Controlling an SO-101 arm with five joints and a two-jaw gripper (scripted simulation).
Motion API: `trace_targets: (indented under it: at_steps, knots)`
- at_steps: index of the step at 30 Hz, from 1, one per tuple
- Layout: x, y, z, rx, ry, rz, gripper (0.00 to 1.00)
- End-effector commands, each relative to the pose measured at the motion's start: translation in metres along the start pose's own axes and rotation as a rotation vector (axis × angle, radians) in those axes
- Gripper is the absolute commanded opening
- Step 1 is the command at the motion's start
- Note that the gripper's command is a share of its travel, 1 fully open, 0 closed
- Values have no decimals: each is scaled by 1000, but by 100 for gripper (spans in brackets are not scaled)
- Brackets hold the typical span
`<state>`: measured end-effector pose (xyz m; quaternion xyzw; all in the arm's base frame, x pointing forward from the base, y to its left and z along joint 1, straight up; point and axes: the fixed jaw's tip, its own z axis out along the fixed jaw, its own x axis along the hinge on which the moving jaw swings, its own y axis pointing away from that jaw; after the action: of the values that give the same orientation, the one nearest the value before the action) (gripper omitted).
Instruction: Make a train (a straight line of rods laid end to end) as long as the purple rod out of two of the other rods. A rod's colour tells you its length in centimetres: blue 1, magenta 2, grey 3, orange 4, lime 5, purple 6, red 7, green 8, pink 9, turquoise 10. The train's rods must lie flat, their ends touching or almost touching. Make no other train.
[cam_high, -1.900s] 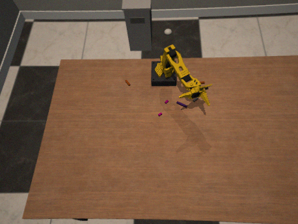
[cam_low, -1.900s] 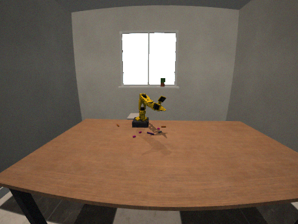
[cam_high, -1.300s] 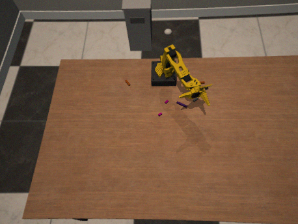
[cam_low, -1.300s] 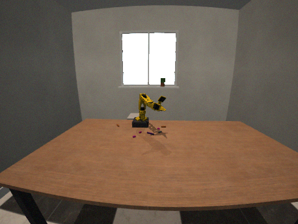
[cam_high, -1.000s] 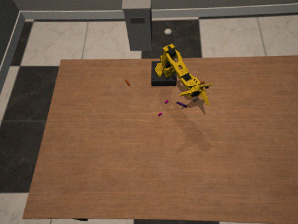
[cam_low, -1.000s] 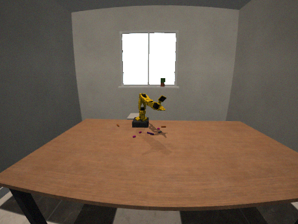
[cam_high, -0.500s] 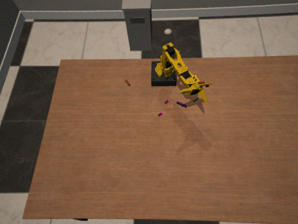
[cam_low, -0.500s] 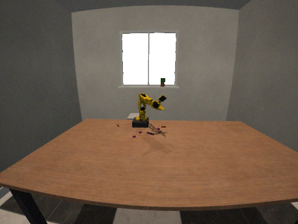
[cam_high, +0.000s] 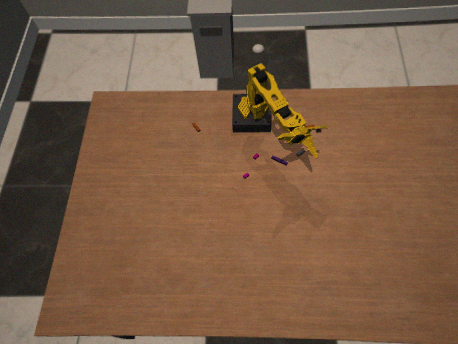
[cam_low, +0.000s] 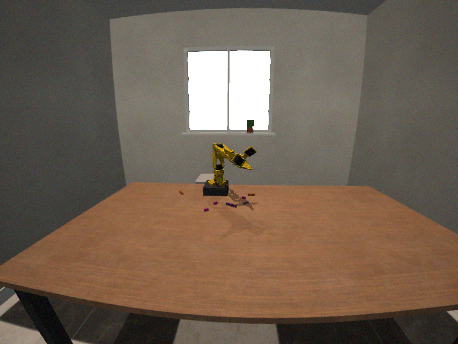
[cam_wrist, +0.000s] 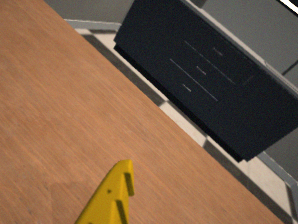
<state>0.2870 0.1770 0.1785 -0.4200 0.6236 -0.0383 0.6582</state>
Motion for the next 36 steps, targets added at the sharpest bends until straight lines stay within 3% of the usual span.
trace_targets:
  at_steps: [1,36]
  knots:
    - [3,2,-5,-20,25,-37,100]
    - [18,12,-24,-139,138,-278,100]
